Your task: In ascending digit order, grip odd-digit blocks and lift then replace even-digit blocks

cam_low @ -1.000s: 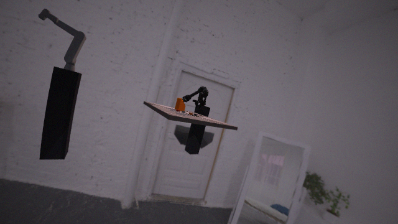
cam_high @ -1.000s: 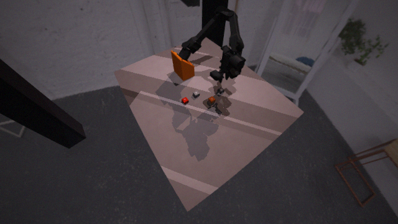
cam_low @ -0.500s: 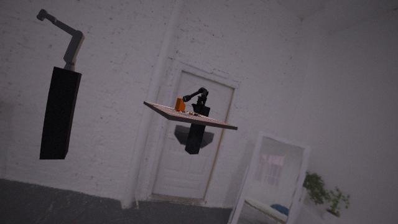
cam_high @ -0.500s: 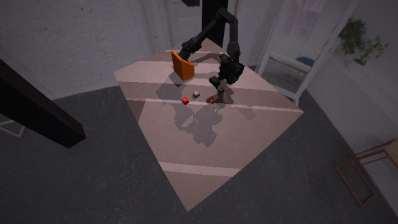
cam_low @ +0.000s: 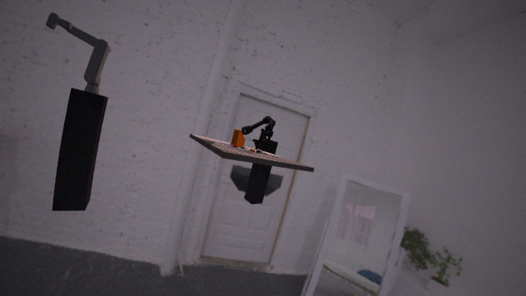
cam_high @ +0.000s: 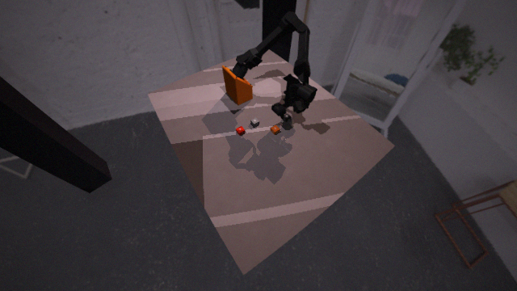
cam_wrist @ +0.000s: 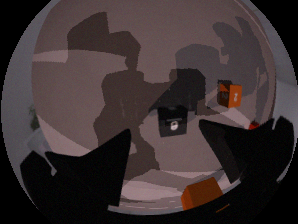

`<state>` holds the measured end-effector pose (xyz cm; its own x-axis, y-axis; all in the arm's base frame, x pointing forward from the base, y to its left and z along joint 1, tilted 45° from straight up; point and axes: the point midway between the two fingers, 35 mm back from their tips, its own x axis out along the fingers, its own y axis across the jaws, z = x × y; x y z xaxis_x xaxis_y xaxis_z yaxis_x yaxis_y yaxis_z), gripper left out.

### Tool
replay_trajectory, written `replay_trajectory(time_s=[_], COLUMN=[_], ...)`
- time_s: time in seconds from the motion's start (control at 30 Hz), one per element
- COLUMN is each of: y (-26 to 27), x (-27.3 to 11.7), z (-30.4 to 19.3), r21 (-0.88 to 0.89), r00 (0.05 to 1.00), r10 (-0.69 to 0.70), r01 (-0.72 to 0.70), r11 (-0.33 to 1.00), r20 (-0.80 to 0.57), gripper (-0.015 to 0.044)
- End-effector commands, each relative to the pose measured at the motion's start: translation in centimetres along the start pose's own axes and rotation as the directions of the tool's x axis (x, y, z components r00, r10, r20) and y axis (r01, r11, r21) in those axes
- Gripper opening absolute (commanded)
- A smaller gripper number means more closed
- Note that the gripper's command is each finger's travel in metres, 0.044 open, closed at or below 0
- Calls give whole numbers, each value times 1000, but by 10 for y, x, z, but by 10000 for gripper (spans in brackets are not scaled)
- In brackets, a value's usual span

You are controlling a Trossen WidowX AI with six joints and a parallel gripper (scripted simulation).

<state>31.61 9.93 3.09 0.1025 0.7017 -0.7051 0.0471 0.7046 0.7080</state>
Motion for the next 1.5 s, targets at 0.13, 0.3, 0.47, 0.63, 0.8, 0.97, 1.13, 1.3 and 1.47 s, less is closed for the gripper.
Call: replay_trajectory(time_s=[0.13,0.3,0.47,0.63,0.8,0.97,1.13,1.3,1.47], y=[-2,-2,-2,-2,-2,-2,-2,-2,-2], x=[13,13,13,13,13,13,13,13,13], z=[-4,-4,-4,-4,-4,-4,-4,-4,-4], r21=[14,14,14,14,14,14,14,14,14], r00=[1000,1000,1000,1000,1000,1000,1000,1000,1000], r10=[1,1,1,1,1,1,1,1,1], r01=[-1,-1,-1,-1,-1,-1,-1,-1,-1], r11=[1000,1000,1000,1000,1000,1000,1000,1000,1000], r20=[-13,-13,-13,-13,-13,-13,-13,-13,-13], gripper=[400,269,138,120,120,120,120,120,120])
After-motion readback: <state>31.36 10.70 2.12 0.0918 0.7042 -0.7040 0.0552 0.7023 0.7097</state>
